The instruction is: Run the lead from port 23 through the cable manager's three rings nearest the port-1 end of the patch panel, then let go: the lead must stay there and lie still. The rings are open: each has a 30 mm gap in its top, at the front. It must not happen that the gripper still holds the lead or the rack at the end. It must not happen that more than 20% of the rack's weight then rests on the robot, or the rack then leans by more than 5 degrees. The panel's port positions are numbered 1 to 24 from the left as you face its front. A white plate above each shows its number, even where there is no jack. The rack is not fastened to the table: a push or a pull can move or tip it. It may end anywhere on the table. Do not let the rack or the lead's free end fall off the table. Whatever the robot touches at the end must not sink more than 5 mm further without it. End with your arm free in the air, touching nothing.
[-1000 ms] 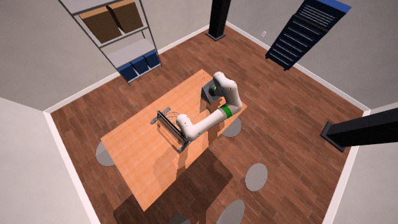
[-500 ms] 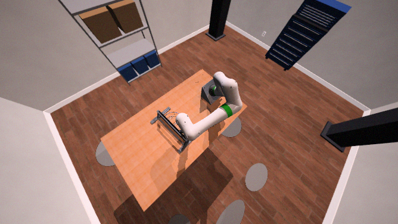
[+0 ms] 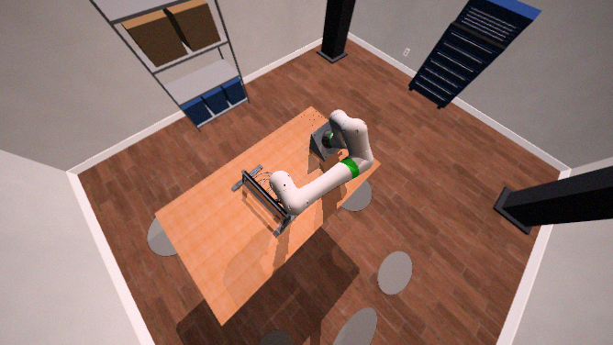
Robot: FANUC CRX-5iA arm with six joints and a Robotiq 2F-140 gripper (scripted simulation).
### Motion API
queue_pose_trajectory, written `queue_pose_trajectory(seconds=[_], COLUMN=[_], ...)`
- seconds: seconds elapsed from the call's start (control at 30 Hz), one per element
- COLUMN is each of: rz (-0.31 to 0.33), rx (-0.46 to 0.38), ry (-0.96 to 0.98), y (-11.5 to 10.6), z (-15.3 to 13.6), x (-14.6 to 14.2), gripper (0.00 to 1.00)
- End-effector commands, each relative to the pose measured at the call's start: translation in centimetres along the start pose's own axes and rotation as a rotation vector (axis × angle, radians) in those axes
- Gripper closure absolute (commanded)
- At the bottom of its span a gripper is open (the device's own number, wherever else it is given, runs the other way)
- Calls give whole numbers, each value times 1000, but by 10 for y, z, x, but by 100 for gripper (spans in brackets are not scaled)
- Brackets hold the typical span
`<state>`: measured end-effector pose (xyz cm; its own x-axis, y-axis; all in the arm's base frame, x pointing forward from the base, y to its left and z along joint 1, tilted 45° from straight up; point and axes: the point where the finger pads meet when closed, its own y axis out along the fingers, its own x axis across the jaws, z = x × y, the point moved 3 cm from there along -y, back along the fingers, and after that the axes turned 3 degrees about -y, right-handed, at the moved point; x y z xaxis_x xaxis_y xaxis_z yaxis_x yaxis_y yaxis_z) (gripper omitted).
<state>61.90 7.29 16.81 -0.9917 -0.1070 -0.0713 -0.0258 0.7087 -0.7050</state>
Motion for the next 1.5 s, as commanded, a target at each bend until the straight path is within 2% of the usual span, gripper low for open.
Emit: queue_pose_trajectory(seconds=[0.0,0.47,0.5,1.47], rz=[1,1,1,1], rx=[0,0,0,0], ry=[0,0,0,0], y=[-7,-16,-16,-16], z=[0,0,0,0], x=[0,0,0,0], gripper=[80,80,100,100])
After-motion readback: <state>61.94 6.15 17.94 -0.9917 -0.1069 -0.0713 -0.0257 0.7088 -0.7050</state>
